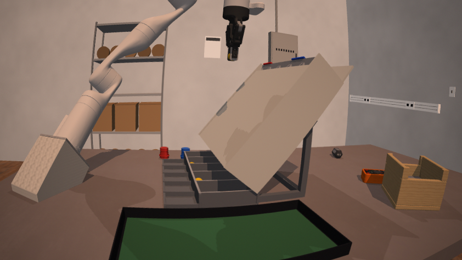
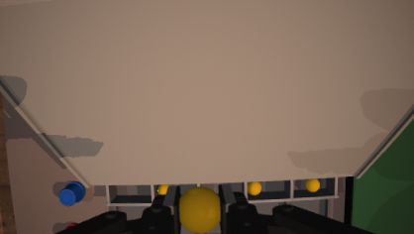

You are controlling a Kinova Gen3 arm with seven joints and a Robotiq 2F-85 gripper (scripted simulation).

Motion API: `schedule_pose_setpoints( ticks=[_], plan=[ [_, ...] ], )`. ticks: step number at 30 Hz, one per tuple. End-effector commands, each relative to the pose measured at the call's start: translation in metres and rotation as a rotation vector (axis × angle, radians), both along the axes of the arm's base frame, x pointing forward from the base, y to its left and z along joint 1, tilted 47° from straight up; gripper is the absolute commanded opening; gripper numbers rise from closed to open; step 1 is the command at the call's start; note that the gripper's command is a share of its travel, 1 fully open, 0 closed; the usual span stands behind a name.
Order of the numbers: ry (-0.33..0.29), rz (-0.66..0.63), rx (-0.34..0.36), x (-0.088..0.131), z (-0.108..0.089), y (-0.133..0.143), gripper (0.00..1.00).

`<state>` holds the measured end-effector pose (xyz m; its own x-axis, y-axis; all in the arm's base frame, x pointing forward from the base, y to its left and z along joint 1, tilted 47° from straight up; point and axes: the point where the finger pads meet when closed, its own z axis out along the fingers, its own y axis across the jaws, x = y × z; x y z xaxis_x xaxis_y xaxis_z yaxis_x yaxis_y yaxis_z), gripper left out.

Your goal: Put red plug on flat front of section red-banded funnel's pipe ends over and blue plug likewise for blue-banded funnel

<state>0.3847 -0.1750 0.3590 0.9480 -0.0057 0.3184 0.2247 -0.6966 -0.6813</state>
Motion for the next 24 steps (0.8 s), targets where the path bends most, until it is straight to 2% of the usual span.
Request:
schedule_pose_setpoints(
  ticks=[1,5,6,22,23,24],
  plan=[
    [0.000,-0.004,-0.003,-0.002,0.028,0.006,0.00],
    [0.000,-0.004,-0.003,-0.002,0.028,0.006,0.00],
    [-0.001,-0.003,-0.001,-0.006,0.060,0.018,0.00],
    [-0.001,-0.003,-0.001,-0.006,0.060,0.018,0.00],
    [-0.001,-0.003,-0.001,0.060,0.084,0.017,0.00],
    [-0.001,-0.003,-0.001,0.060,0.084,0.017,0.00]
  ],
)
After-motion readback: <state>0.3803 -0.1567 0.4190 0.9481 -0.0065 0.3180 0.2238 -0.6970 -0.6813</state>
